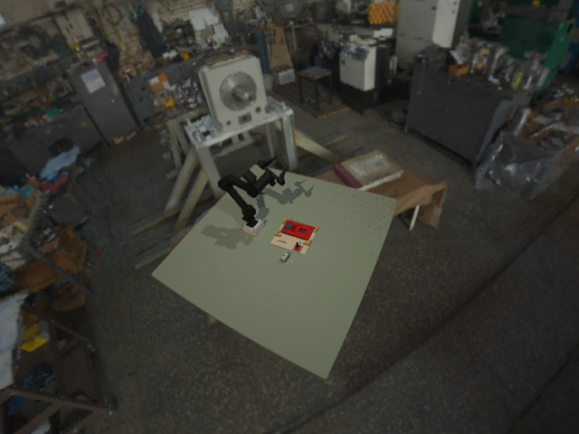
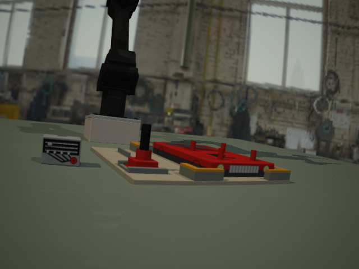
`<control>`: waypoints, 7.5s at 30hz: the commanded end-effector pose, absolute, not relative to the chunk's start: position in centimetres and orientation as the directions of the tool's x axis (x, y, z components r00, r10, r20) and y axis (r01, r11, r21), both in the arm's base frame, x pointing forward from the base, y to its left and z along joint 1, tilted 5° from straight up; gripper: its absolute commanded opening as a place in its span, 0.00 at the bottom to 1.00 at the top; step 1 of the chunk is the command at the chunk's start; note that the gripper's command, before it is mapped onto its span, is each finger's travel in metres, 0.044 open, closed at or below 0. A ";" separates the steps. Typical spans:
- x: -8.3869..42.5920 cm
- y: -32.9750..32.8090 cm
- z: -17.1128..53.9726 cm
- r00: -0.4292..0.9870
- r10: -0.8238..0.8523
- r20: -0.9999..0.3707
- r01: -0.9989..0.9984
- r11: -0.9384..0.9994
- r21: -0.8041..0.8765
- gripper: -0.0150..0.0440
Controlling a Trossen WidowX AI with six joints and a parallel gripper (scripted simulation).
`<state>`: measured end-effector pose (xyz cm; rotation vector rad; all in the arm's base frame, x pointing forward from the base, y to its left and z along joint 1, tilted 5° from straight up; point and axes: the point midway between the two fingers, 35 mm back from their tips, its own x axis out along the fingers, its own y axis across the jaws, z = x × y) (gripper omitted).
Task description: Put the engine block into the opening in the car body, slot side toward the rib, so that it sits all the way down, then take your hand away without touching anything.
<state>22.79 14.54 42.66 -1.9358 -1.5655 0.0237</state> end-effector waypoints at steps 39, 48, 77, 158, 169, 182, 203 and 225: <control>41.9 6.4 32.4 0.834 0.549 -0.056 -0.221 0.238 -0.946 1.00; 44.0 4.1 28.4 0.860 0.458 -0.224 -0.415 0.375 -0.829 1.00; 44.0 -3.7 15.0 0.621 0.174 -0.764 -0.533 0.808 -0.250 1.00; 34.9 -9.8 -2.6 -0.050 0.009 -0.999 -0.040 0.999 0.011 0.87; 34.9 -9.8 -2.6 -0.050 0.009 -0.999 -0.040 0.999 0.011 0.58; 35.3 -10.1 -0.1 -0.049 0.008 -0.999 -0.040 0.999 0.010 0.25; 35.4 -10.4 6.5 -0.049 0.008 -0.999 -0.040 0.999 0.010 0.25; 34.8 -10.2 8.3 -0.050 0.008 -0.999 -0.040 0.999 0.010 0.25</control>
